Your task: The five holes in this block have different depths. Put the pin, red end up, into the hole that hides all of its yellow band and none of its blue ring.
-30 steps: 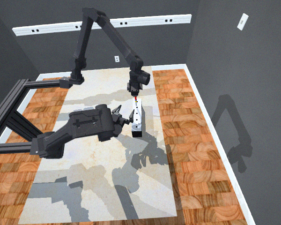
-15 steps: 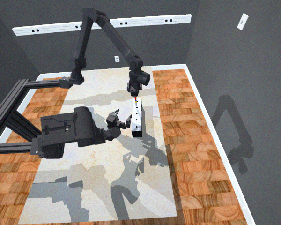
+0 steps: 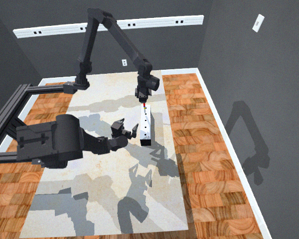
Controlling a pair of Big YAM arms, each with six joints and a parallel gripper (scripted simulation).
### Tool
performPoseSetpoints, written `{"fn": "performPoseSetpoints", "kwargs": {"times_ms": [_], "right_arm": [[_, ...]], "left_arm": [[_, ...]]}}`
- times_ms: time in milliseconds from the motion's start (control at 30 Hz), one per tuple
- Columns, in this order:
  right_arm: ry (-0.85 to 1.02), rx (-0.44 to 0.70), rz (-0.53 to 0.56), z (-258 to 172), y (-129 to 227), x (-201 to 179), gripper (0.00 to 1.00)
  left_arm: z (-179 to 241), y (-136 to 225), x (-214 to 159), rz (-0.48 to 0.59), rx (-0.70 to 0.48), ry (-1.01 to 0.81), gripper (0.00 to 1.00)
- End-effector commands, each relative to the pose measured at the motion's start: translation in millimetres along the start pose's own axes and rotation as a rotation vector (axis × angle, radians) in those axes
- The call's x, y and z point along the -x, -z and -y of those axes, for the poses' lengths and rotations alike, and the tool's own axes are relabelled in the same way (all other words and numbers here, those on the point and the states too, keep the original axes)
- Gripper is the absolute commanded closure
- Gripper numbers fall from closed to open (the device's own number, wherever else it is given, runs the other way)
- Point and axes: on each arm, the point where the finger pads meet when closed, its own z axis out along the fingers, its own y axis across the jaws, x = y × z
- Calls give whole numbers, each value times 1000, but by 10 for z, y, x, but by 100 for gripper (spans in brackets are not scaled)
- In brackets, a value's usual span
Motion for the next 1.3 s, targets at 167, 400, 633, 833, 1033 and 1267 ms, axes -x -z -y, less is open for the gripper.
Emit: {"fn": "performPoseSetpoints", "kwargs": {"times_ms": [167,400,633,833,1033,1267], "right_arm": [[34,-15,7,77,19,72,0],[34,-15,7,72,20,71,0],[29,-3,6,27,-6,42,0],[29,-3,6,27,-6,42,0],[29,-3,6,27,-6,42,0],[29,-3,6,27,-6,42,0]], "left_arm": [[-245,250,53,35,46,31,95],[-228,4,-31,30,33,22,95],[-203,26,31,36,39,27,95],[-217,55,18,37,45,30,95],[-217,55,18,37,45,30,95],[-123,-36,79,21,24,-16,95]]}}
